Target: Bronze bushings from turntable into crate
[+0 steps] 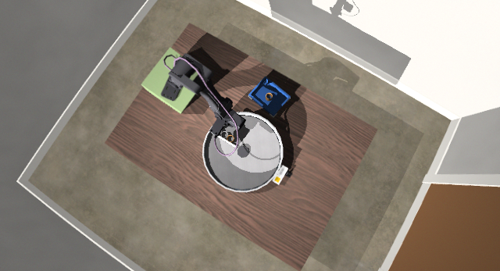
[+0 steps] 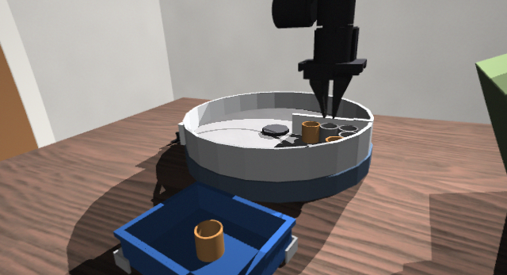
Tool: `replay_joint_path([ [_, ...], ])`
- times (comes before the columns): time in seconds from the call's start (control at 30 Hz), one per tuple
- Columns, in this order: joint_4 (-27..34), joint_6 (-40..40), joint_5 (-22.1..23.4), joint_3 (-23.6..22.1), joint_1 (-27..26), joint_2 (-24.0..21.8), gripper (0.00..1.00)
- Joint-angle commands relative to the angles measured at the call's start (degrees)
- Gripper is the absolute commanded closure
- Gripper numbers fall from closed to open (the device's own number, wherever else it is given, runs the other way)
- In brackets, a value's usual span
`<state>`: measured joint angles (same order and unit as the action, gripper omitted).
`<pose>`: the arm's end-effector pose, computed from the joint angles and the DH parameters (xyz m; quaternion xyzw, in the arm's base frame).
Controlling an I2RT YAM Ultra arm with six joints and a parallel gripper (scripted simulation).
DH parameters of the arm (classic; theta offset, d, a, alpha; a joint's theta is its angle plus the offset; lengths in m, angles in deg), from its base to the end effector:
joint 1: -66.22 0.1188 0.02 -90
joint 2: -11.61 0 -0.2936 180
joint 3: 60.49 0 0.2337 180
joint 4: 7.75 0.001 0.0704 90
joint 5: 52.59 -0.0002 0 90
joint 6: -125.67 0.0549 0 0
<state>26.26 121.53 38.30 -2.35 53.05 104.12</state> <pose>0.2650 -0.0601 0.1636 0.7461 0.6388 0.1173 0.1465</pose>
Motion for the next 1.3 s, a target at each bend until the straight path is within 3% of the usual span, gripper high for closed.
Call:
replay_joint_path([
  [0.0, -0.1, 0.5, -0.7, 1.6, 0.6, -1.5, 0.85],
  [0.7, -0.4, 0.5, -0.7, 1.6, 0.7, -1.3, 0.85],
  [1.0, -6.5, 0.6, -0.7, -1.4, 0.5, 5.7, 0.85],
  [1.07, -6.6, 0.6, -0.7, -0.5, 0.5, 3.8, 0.85],
  [1.27, -6.6, 0.6, -0.7, 0.3, 0.5, 3.8, 0.85],
])
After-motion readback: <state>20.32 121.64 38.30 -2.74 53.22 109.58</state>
